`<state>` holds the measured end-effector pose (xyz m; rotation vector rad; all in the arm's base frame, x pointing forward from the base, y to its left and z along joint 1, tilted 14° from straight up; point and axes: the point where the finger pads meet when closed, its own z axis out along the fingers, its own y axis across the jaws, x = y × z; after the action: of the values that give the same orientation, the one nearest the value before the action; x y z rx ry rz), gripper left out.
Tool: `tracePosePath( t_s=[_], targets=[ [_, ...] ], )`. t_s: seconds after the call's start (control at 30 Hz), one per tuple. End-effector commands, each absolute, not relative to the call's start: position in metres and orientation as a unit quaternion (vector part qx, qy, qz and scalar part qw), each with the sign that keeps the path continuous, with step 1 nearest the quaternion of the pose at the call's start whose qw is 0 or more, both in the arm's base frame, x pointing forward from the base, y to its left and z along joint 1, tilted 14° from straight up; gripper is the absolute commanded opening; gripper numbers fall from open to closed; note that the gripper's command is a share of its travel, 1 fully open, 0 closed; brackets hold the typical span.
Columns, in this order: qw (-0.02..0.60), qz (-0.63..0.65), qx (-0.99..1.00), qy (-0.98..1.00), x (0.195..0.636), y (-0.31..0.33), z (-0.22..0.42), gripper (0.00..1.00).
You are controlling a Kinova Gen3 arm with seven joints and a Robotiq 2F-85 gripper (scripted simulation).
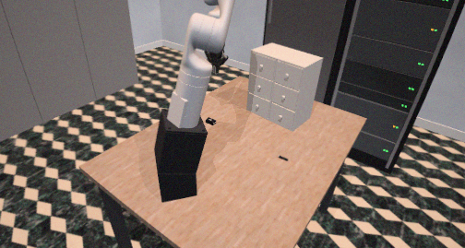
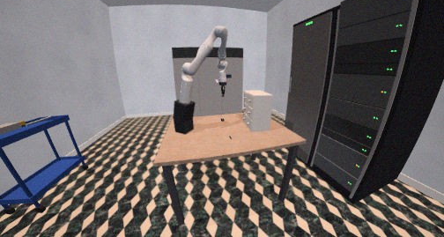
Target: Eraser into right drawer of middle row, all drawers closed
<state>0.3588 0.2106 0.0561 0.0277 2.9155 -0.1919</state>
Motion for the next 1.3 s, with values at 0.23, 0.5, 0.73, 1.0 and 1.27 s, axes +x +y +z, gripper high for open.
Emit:
tracePosePath(
  t_s=[0.23, 0.5, 0.73, 1.0, 1.27],
  targets=[
    [0.108, -0.065, 0.01, 0.992, 0.3592, 0.2106, 0.0571, 0.0],
    [0.108, -0.065, 0.01, 0.992, 0.3592, 0.2106, 0.0571, 0.0],
    [0.108, -0.065, 0.01, 0.992, 0.3592, 0.2106, 0.0571, 0.0],
    [0.108, -0.065, 0.01, 0.992, 0.3592, 0.2106, 0.0571, 0.0],
    [0.108, -0.065, 0.01, 0.992, 0.3592, 0.2106, 0.0571, 1.0]
  ],
)
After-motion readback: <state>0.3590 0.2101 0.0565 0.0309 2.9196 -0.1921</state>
